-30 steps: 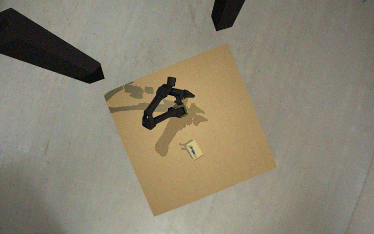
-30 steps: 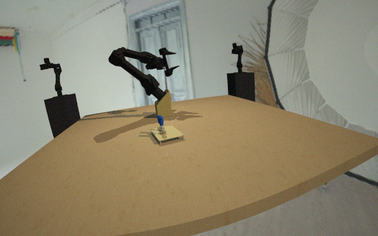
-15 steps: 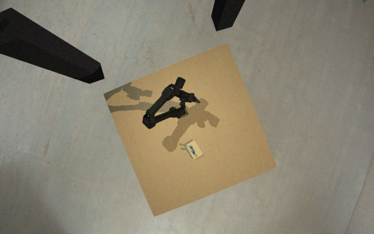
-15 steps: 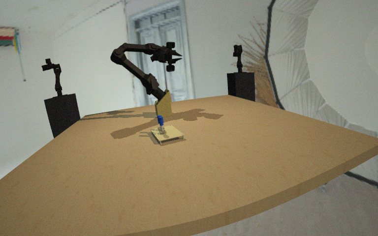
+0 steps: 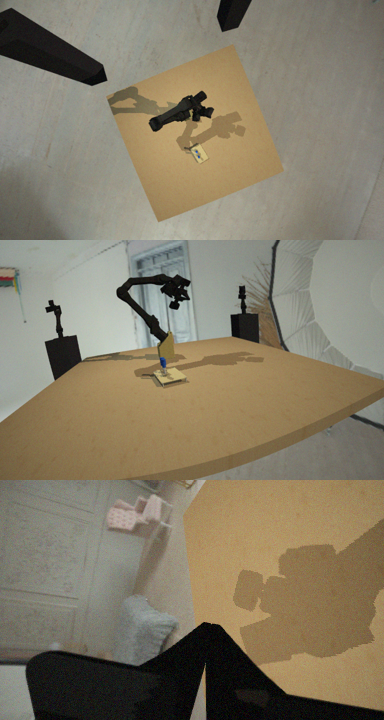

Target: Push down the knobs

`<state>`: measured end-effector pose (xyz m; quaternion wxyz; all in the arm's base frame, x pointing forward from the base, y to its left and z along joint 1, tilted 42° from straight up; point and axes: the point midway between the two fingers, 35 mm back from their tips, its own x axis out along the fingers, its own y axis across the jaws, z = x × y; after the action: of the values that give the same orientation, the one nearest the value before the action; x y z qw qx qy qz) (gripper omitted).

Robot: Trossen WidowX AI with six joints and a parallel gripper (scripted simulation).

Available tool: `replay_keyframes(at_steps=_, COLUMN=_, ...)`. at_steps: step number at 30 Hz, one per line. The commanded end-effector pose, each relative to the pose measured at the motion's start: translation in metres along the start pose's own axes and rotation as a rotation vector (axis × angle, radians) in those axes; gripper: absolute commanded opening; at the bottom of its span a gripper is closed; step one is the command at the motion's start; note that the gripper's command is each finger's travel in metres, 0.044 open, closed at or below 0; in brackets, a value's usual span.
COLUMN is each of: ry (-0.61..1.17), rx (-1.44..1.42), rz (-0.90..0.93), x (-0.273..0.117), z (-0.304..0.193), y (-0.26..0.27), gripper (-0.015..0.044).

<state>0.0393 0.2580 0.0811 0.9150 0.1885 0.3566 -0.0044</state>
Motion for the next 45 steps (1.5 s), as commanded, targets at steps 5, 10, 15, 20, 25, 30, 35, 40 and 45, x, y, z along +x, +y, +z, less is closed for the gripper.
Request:
replay_keyframes(at_steps=5, ry=-0.013, rx=-0.052, rz=-0.173, x=0.037, z=0.035, y=0.002, gripper=0.0)
replay_keyframes(at_steps=10, ry=-0.014, rx=-0.113, rz=-0.262, x=0.057, z=0.055, y=0.001, gripper=0.0)
replay_keyframes(at_steps=15, ry=0.003, rx=-0.215, rz=-0.382, x=0.083, z=0.085, y=-0.004, gripper=0.0)
replay_keyframes(at_steps=20, ry=0.041, rx=-0.306, rz=-0.497, x=0.108, z=0.116, y=-0.014, gripper=0.0)
replay_keyframes(at_steps=25, ry=0.088, rx=-0.376, rz=-0.596, x=0.13, z=0.146, y=-0.028, gripper=0.0)
replay_keyframes(at_steps=30, ry=0.175, rx=-0.468, rz=-0.693, x=0.151, z=0.176, y=-0.048, gripper=0.0)
replay_keyframes(at_steps=35, ry=0.291, rx=-0.56, rz=-0.776, x=0.169, z=0.208, y=-0.075, gripper=0.0)
replay_keyframes(at_steps=40, ry=0.427, rx=-0.64, rz=-0.836, x=0.183, z=0.237, y=-0.108, gripper=0.0)
replay_keyframes(at_steps=45, ry=0.578, rx=-0.707, rz=-0.871, x=0.193, z=0.265, y=-0.147, gripper=0.0)
